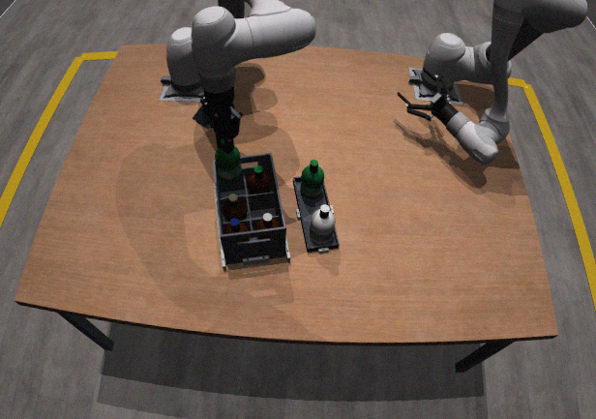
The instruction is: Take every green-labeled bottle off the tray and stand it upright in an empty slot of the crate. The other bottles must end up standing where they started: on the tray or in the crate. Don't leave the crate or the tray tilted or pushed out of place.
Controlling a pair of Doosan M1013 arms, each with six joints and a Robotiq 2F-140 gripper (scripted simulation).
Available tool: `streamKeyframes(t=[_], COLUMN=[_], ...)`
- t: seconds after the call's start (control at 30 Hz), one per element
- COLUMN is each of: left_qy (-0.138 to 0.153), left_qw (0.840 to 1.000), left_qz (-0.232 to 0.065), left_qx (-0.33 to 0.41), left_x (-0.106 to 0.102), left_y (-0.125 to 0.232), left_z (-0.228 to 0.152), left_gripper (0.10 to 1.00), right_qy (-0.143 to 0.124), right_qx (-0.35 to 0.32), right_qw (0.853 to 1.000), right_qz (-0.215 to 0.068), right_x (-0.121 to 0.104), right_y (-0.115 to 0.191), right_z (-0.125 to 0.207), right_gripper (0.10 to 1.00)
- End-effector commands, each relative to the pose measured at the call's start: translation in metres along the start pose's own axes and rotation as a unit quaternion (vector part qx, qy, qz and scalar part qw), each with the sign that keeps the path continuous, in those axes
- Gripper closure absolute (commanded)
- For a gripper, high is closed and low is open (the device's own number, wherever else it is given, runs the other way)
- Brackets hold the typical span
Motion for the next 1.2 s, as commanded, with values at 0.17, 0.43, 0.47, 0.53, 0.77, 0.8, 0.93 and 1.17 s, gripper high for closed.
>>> streamKeyframes(t=[0.17, 0.43, 0.47, 0.53, 0.77, 0.8, 0.93, 1.17], left_qy=[0.000, 0.000, 0.000, 0.000, 0.000, 0.000, 0.000, 0.000], left_qw=[1.000, 1.000, 1.000, 1.000, 1.000, 1.000, 1.000, 1.000], left_qz=[0.000, 0.000, 0.000, 0.000, 0.000, 0.000, 0.000, 0.000], left_qx=[0.000, 0.000, 0.000, 0.000, 0.000, 0.000, 0.000, 0.000], left_x=[0.0000, 0.0000, 0.0000, 0.0000, 0.0000, 0.0000, 0.0000, 0.0000], left_y=[-0.0002, -0.0002, -0.0002, -0.0002, -0.0002, -0.0002, -0.0002, -0.0002], left_z=[0.0001, 0.0001, 0.0001, 0.0001, 0.0001, 0.0001, 0.0001, 0.0001], left_gripper=[0.098, 0.098, 0.098, 0.098, 0.098, 0.098, 0.098, 0.098], right_qy=[-0.001, -0.001, -0.001, -0.001, -0.001, -0.001, -0.001, -0.001], right_qx=[0.000, 0.000, 0.000, 0.000, 0.000, 0.000, 0.000, 0.000], right_qw=[1.000, 1.000, 1.000, 1.000, 1.000, 1.000, 1.000, 1.000], right_qz=[0.000, 0.000, 0.000, 0.000, 0.000, 0.000, 0.000, 0.000], right_x=[-0.0042, -0.0062, -0.0063, -0.0065, -0.0065, -0.0065, -0.0065, -0.0065], right_y=[-0.0001, -0.0001, -0.0001, -0.0001, -0.0001, -0.0001, -0.0001, -0.0001], right_z=[-0.0002, -0.0002, -0.0002, -0.0002, -0.0002, -0.0002, -0.0002, -0.0002], right_gripper=[0.999, 0.999, 0.999, 0.999, 0.999, 0.999, 0.999, 0.999])
Point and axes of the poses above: on each arm, the point where the finger pads meet when closed, its own x axis back along the fingers, its own z axis across the jaws, y = z × x, the point moved 6 cm from there along x, back along the fingers, and after that the axes turned 5 degrees about x, right-handed, at the moved point
